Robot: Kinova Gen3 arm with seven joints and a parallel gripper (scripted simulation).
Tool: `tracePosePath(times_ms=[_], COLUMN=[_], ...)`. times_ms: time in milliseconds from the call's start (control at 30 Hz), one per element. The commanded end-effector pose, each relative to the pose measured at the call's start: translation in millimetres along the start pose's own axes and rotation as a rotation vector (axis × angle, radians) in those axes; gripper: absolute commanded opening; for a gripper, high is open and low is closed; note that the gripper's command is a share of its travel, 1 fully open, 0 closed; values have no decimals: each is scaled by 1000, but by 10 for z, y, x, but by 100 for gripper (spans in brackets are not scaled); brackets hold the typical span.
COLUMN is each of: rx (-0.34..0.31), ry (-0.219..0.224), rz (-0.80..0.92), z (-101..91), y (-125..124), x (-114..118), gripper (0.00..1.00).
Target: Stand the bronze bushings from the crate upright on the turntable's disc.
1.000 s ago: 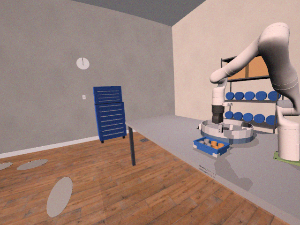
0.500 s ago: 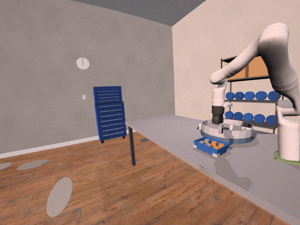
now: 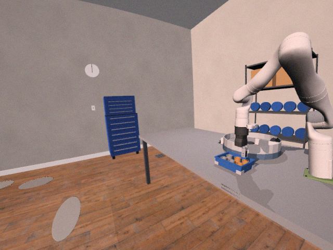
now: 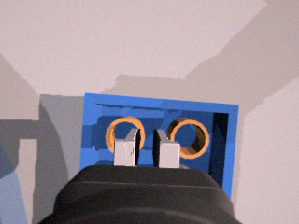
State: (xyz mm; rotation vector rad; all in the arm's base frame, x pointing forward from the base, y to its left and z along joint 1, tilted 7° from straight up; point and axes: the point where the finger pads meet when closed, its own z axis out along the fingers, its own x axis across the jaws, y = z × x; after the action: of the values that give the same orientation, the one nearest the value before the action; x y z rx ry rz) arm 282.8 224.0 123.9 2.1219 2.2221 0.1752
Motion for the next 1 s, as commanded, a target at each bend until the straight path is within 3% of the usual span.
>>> tracePosePath(times_ms=[0,967], rx=[-2,-3], ry=[-10,-10], rz=[8,6], z=[136,200], y=[23,30], x=[-60,-56], gripper=[36,36])
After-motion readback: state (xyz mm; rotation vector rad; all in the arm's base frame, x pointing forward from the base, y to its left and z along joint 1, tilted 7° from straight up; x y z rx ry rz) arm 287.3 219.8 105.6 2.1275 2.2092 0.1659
